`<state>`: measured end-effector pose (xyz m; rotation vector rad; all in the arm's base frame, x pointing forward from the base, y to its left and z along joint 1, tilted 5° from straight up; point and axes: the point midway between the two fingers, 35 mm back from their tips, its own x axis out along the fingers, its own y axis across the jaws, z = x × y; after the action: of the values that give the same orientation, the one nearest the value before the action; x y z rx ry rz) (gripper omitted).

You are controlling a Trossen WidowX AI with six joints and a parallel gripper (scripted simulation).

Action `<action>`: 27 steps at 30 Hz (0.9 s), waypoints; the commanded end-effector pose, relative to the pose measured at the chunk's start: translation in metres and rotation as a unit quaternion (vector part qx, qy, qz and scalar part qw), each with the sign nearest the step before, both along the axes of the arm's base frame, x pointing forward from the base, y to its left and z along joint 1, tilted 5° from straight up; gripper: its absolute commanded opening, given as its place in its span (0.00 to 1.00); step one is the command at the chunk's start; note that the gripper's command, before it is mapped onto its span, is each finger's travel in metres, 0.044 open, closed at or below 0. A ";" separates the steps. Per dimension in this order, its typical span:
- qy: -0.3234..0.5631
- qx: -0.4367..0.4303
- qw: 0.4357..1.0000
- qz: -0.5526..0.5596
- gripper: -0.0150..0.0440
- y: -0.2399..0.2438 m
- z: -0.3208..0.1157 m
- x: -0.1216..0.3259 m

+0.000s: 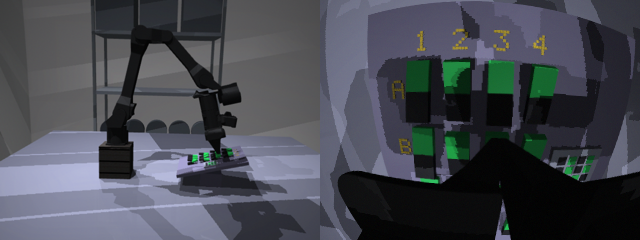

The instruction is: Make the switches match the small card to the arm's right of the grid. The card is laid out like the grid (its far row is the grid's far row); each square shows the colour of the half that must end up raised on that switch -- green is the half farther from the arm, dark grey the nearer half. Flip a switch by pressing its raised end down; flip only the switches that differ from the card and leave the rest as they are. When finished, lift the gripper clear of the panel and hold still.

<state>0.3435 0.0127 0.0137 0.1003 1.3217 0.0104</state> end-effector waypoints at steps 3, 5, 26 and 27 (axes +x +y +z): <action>0.001 0.002 1.000 0.000 0.25 0.001 -0.002 -0.001; 0.001 0.002 1.000 0.000 0.25 0.001 -0.002 -0.001; -0.011 0.001 1.000 -0.001 0.25 -0.004 0.059 -0.019; -0.011 0.001 1.000 -0.001 0.25 -0.004 0.059 -0.019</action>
<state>0.3263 0.0094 0.0623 0.1058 1.3070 0.0033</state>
